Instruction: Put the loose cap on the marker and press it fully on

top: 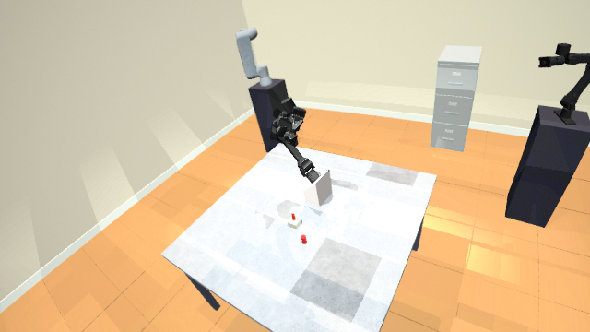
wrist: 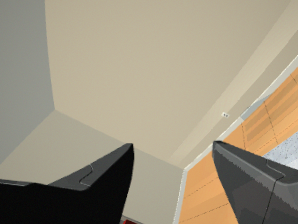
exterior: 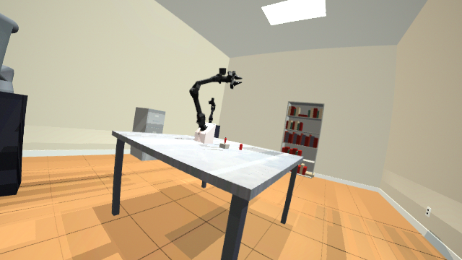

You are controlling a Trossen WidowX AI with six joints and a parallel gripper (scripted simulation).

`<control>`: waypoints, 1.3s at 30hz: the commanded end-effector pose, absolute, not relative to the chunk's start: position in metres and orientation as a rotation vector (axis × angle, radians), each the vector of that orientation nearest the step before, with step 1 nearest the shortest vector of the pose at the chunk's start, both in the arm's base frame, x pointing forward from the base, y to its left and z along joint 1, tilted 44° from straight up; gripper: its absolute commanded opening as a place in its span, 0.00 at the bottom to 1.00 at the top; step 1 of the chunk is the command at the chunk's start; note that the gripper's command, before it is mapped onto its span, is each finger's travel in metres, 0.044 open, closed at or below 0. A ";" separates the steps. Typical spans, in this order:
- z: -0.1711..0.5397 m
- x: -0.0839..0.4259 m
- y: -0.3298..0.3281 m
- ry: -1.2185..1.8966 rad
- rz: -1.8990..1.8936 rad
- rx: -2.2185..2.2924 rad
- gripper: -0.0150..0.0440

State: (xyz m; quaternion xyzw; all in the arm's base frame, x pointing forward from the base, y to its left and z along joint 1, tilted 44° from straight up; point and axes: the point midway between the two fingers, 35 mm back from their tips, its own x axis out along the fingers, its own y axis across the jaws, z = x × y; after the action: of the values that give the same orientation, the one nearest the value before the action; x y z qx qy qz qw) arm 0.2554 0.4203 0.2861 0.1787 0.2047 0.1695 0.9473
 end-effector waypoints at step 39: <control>-0.076 0.371 0.103 1.508 -0.583 -0.583 0.65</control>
State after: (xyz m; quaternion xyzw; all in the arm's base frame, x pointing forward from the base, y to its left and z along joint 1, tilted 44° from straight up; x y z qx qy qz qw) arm 0.3674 0.0967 -0.0801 -0.2617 0.6687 -0.2592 0.6458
